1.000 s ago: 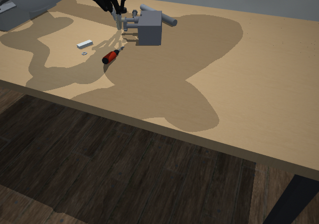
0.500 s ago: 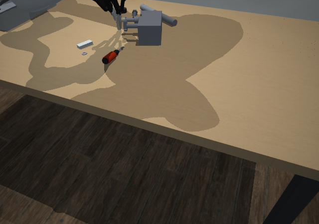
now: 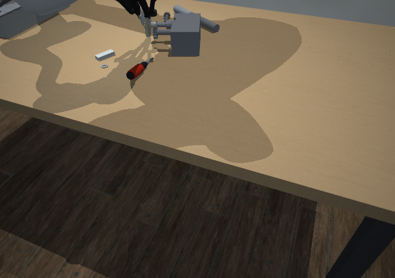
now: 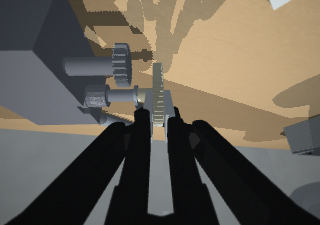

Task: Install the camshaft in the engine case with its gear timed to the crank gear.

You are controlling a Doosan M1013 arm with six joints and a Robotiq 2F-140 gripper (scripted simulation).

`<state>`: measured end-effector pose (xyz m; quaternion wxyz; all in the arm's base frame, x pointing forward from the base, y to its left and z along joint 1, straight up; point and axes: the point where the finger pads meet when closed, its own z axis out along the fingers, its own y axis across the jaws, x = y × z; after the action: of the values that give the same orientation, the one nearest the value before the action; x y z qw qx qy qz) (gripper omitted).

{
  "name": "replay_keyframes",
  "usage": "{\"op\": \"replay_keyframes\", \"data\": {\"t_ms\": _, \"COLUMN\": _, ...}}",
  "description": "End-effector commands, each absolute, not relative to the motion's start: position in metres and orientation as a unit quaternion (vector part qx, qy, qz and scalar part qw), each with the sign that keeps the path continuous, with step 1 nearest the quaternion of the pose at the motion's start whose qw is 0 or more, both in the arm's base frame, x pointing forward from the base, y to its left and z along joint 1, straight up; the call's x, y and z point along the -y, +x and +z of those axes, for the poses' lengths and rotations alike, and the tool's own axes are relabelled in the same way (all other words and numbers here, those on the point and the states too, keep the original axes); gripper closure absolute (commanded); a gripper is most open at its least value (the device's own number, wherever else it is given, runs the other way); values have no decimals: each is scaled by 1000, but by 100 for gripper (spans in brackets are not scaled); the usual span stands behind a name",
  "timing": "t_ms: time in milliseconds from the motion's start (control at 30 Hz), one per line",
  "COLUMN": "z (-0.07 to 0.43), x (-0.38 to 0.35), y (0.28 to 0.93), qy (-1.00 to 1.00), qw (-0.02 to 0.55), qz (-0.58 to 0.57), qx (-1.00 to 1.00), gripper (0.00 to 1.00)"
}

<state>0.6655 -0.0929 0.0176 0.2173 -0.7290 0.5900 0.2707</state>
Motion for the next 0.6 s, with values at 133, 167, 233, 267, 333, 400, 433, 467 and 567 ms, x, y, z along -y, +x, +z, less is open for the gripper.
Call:
{"op": "replay_keyframes", "data": {"t_ms": 133, "z": 18, "x": 88, "y": 674, "qy": -725, "qw": 220, "qz": 274, "qx": -592, "gripper": 95}}
{"op": "replay_keyframes", "data": {"t_ms": 167, "z": 18, "x": 88, "y": 675, "qy": -725, "qw": 220, "qz": 274, "qx": -592, "gripper": 95}}
{"op": "replay_keyframes", "data": {"t_ms": 233, "z": 18, "x": 88, "y": 676, "qy": -725, "qw": 220, "qz": 274, "qx": -592, "gripper": 95}}
{"op": "replay_keyframes", "data": {"t_ms": 267, "z": 18, "x": 87, "y": 677, "qy": -725, "qw": 220, "qz": 274, "qx": -592, "gripper": 95}}
{"op": "replay_keyframes", "data": {"t_ms": 333, "z": 18, "x": 87, "y": 677, "qy": -725, "qw": 220, "qz": 274, "qx": -592, "gripper": 95}}
{"op": "replay_keyframes", "data": {"t_ms": 400, "z": 18, "x": 87, "y": 679, "qy": -725, "qw": 220, "qz": 274, "qx": -592, "gripper": 95}}
{"op": "replay_keyframes", "data": {"t_ms": 433, "z": 18, "x": 87, "y": 680, "qy": -725, "qw": 220, "qz": 274, "qx": -592, "gripper": 95}}
{"op": "replay_keyframes", "data": {"t_ms": 467, "z": 18, "x": 87, "y": 681, "qy": -725, "qw": 220, "qz": 274, "qx": -592, "gripper": 95}}
{"op": "replay_keyframes", "data": {"t_ms": 567, "z": 18, "x": 86, "y": 683, "qy": -725, "qw": 220, "qz": 274, "qx": -592, "gripper": 95}}
